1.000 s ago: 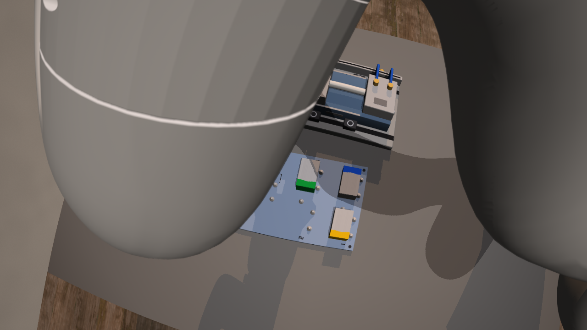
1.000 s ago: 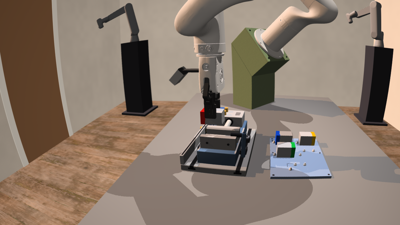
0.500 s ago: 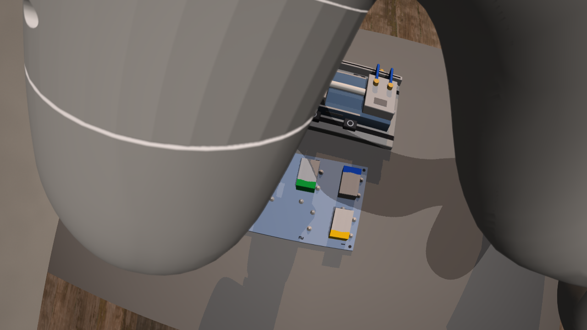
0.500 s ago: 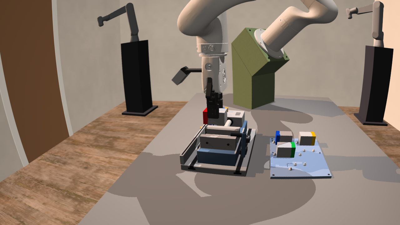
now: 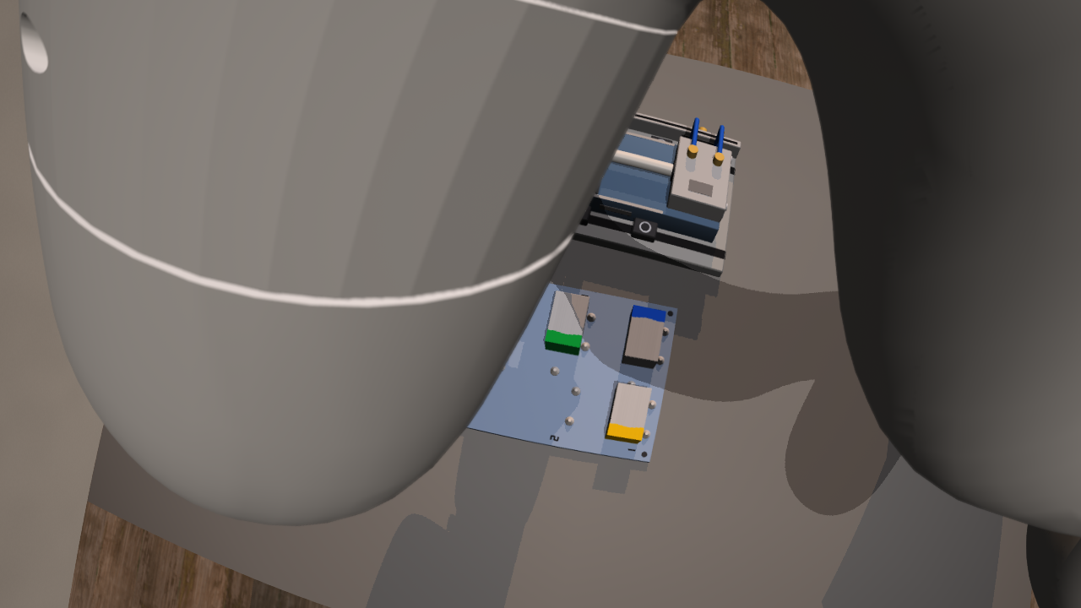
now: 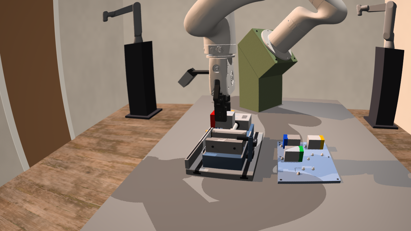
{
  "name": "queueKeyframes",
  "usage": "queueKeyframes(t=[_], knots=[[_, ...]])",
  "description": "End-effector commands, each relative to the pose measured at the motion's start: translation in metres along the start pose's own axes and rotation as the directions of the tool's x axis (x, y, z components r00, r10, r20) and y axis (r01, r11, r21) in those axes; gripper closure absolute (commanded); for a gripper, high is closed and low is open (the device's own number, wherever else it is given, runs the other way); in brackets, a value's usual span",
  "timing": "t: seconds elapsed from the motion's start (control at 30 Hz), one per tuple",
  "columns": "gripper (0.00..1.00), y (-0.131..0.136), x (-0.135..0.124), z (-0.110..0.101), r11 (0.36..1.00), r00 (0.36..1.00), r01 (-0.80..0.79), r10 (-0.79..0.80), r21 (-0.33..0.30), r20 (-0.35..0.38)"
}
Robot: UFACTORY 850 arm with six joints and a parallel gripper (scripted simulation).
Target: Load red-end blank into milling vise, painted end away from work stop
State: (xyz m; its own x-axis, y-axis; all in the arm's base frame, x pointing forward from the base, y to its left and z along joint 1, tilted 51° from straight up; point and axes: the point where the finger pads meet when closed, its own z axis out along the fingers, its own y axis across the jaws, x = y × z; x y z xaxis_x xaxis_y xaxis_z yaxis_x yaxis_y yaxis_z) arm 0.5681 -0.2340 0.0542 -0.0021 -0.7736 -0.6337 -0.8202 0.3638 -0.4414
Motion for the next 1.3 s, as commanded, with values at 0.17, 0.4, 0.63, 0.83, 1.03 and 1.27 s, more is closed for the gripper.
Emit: queueKeyframes(t=[0.17,0.4,0.63,0.83,1.03,1.27], knots=[[1.00,0.000,-0.001,-0.001,1.000,1.000,0.000,0.000,0.001,-0.001],[1.00,0.000,-0.002,-0.001,1.000,1.000,0.000,0.000,0.001,-0.001],[1.00,0.000,-0.002,-0.001,1.000,1.000,0.000,0.000,0.001,-0.001],[1.00,0.000,-0.003,-0.001,1.000,1.000,0.000,0.000,0.001,-0.001],[1.00,0.000,-0.003,-0.001,1.000,1.000,0.000,0.000,0.001,-0.001],[1.00,0.000,-0.004,0.014,1.000,1.000,0.000,0.000,0.001,-0.001]])
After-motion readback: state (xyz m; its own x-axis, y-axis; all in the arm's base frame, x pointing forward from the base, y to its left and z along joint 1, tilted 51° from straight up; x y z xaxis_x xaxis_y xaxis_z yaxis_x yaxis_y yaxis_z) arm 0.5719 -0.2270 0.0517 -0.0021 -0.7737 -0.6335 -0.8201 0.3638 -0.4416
